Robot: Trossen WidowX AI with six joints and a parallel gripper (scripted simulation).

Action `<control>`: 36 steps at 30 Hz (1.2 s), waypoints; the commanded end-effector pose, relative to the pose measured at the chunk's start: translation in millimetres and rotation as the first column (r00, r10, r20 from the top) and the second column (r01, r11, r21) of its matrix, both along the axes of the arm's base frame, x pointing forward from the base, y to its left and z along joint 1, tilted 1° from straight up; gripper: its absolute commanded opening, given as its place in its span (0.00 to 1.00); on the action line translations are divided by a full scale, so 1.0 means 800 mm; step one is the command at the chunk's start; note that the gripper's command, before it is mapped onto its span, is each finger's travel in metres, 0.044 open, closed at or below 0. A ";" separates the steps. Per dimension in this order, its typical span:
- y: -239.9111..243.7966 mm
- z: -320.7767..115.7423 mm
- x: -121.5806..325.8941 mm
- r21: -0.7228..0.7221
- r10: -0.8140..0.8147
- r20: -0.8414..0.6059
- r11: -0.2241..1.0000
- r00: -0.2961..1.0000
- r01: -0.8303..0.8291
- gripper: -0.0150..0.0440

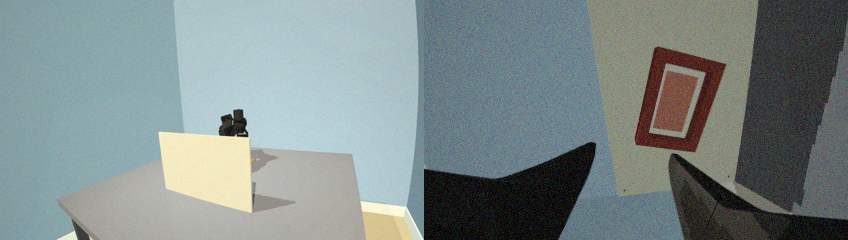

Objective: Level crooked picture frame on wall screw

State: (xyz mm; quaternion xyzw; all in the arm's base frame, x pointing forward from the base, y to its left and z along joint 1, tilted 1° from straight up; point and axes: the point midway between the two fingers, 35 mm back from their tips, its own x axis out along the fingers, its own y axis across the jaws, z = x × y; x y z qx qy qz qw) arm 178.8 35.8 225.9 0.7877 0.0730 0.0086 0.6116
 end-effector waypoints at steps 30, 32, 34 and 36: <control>0.009 -0.052 0.088 0.055 0.000 0.069 0.998 0.998 -0.003 0.69; 0.009 -0.052 0.088 0.055 0.000 0.069 0.998 0.998 -0.003 0.69; 0.009 -0.052 0.088 0.055 0.000 0.069 0.998 0.998 -0.003 0.69; 0.009 -0.052 0.088 0.055 0.000 0.069 0.998 0.998 -0.003 0.69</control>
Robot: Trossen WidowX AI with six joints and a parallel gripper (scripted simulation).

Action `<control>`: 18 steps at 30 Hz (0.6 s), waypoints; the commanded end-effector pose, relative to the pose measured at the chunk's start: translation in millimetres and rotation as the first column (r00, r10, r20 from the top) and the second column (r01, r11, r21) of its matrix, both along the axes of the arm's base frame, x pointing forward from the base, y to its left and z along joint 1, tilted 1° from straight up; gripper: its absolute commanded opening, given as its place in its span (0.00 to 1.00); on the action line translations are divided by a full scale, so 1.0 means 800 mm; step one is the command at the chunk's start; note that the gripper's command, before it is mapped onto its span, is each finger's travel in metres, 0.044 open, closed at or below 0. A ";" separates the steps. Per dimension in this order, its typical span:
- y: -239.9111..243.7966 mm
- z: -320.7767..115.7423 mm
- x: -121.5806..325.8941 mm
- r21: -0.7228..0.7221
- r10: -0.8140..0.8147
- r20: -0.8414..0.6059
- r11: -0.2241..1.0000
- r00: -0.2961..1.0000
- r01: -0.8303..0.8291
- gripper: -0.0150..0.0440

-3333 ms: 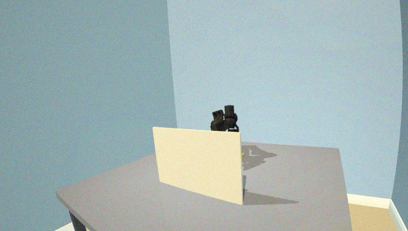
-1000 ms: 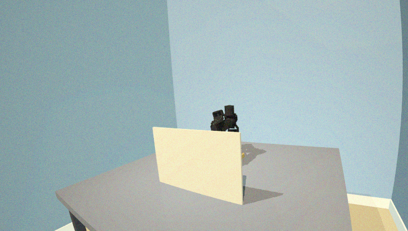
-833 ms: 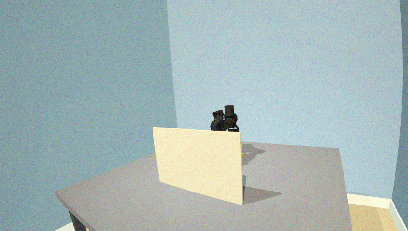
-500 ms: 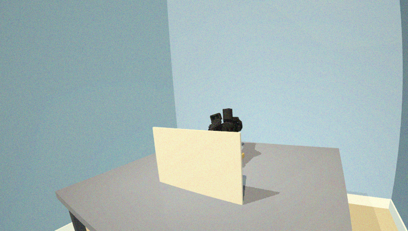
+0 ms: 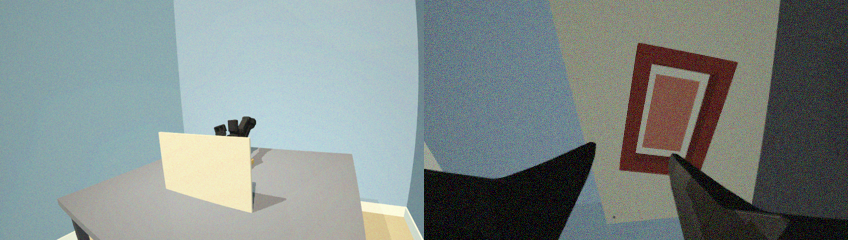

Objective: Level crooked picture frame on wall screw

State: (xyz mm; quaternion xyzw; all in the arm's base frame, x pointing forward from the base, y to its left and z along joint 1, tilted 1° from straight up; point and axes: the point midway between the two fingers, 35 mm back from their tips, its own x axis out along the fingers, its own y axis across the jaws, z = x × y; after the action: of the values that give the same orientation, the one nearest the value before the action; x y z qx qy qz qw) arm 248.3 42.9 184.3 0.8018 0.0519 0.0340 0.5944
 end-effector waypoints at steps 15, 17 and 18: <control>0.007 0.010 0.046 0.006 0.005 0.008 1.000 1.000 -0.005 0.69; 0.009 0.010 0.061 0.006 0.005 0.009 1.000 1.000 -0.005 0.69; 0.010 0.009 0.068 0.006 0.005 0.009 1.000 1.000 -0.005 0.69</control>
State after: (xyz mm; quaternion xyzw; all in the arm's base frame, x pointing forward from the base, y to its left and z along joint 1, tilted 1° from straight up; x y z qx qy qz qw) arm 283.6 47.9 191.2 0.8022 0.0507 0.0366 0.5937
